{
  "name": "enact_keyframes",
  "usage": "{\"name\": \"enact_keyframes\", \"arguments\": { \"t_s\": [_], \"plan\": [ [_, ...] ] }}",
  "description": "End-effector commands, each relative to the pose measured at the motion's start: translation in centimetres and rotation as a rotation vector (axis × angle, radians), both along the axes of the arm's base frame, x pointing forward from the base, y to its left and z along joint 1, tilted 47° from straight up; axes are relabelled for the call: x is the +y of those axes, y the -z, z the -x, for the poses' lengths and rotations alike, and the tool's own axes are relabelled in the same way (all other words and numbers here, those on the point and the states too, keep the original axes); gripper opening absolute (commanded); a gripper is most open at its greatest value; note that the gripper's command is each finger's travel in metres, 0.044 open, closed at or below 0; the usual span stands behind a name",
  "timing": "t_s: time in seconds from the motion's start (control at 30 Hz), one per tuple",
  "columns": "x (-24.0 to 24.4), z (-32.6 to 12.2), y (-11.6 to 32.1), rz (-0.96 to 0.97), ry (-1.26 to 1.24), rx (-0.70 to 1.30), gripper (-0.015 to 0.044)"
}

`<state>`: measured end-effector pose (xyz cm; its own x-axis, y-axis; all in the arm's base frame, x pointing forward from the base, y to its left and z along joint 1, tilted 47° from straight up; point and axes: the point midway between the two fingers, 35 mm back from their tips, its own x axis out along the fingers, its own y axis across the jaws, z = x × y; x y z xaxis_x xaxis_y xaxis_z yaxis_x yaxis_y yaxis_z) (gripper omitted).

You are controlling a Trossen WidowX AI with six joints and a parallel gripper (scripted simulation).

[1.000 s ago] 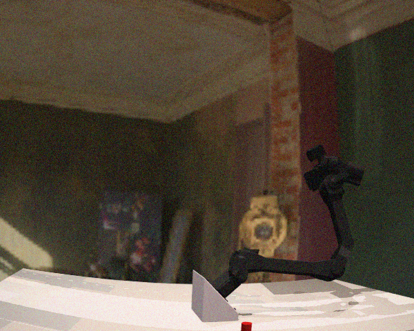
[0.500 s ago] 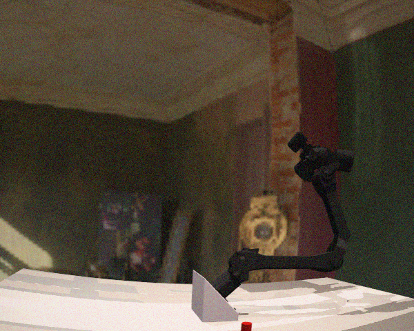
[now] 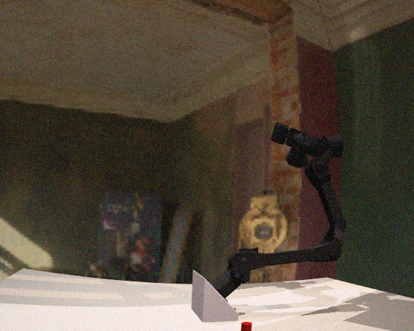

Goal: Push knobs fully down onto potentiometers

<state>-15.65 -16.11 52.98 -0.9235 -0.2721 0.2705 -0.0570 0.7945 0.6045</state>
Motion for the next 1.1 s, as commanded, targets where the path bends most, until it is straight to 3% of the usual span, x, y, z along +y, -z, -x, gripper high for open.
{"name": "enact_keyframes", "arguments": {
  "t_s": [0.0, 0.93, 1.07],
  "plan": [
    [-2.6, -0.7, 0.5, -0.131, -0.054, 0.042, 0.0000],
    [-16.3, -8.0, 6.1, -0.904, -0.369, 0.414, 0.0000],
    [-16.7, -8.8, 6.5, -0.906, -0.393, 0.420, 0.0000]
  ]
}}
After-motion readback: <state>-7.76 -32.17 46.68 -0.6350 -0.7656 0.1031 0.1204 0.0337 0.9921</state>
